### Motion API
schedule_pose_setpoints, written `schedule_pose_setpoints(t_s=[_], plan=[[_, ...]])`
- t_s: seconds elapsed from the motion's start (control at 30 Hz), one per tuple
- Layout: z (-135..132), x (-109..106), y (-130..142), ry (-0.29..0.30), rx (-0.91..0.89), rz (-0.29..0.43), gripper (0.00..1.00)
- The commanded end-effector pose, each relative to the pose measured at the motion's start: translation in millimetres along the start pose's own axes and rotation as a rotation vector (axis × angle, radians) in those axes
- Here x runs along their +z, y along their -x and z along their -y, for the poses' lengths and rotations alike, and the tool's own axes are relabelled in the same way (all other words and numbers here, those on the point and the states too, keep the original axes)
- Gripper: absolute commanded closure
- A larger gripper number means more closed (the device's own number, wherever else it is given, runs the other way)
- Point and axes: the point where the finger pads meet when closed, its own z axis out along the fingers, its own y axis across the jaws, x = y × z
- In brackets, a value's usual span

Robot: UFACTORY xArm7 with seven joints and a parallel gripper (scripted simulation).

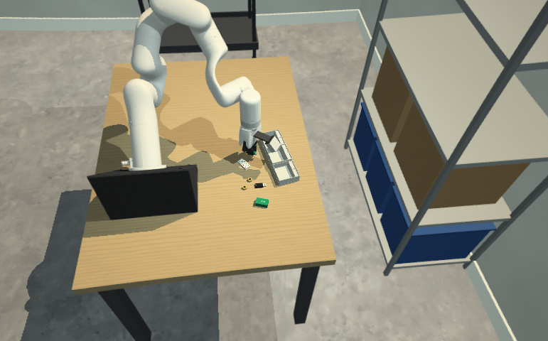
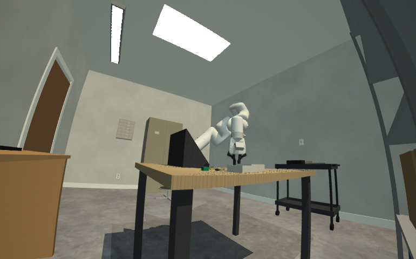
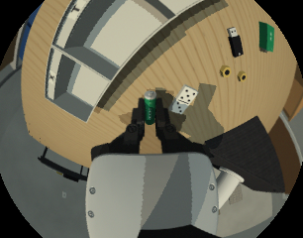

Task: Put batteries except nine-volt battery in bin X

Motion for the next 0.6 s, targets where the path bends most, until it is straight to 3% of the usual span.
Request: schedule_pose_setpoints(t_s=[0.0,0.27,0.57], plan=[[0,-14,-1,-0.001,0.0,-0.002,1.0],[0,-40,-1,-0.001,0.0,-0.002,1.0],[0,-40,-1,-0.001,0.0,-0.002,1.0]])
